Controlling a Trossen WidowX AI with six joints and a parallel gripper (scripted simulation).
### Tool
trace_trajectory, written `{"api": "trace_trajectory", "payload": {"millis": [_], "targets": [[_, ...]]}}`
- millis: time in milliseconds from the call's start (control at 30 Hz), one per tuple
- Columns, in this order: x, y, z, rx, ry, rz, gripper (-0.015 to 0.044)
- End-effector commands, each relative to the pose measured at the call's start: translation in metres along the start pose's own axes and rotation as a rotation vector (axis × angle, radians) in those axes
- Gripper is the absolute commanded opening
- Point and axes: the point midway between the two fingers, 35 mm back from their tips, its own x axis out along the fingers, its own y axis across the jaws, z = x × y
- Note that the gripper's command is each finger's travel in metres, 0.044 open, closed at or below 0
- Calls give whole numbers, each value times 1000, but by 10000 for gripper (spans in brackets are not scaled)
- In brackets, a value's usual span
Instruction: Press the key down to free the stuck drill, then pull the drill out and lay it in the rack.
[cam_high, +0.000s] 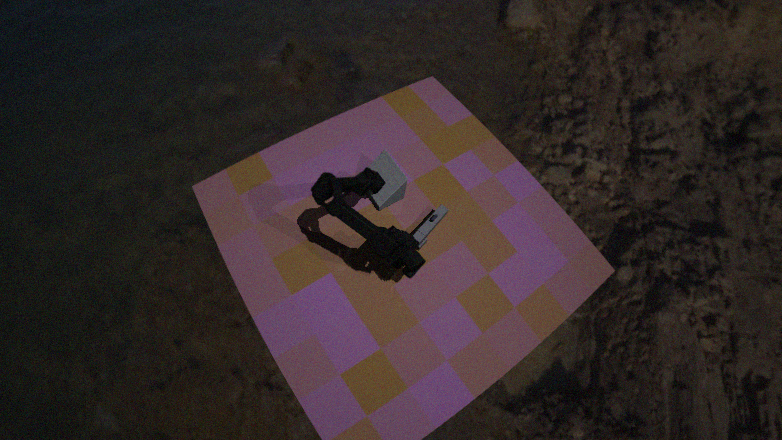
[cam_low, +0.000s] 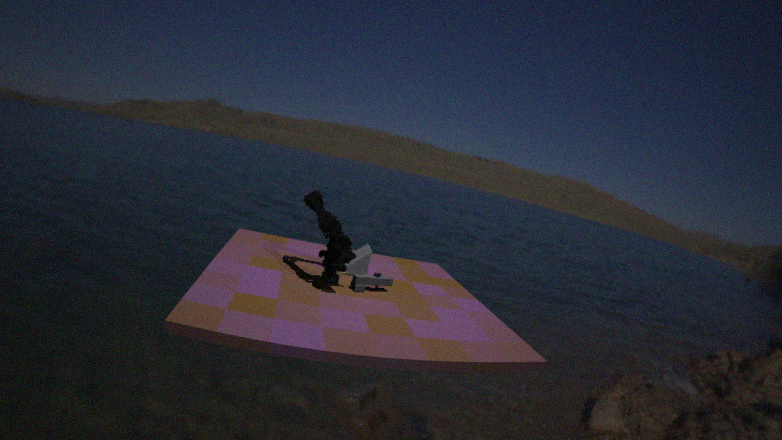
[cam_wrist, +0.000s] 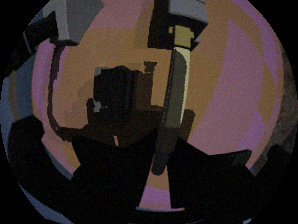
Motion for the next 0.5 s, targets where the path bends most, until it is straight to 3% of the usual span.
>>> {"api": "trace_trajectory", "payload": {"millis": [0, 467], "targets": [[-3, -1, 0, 3, 2, -6, 0], [-7, 0, 0, 3, 2, -6, 0]]}}
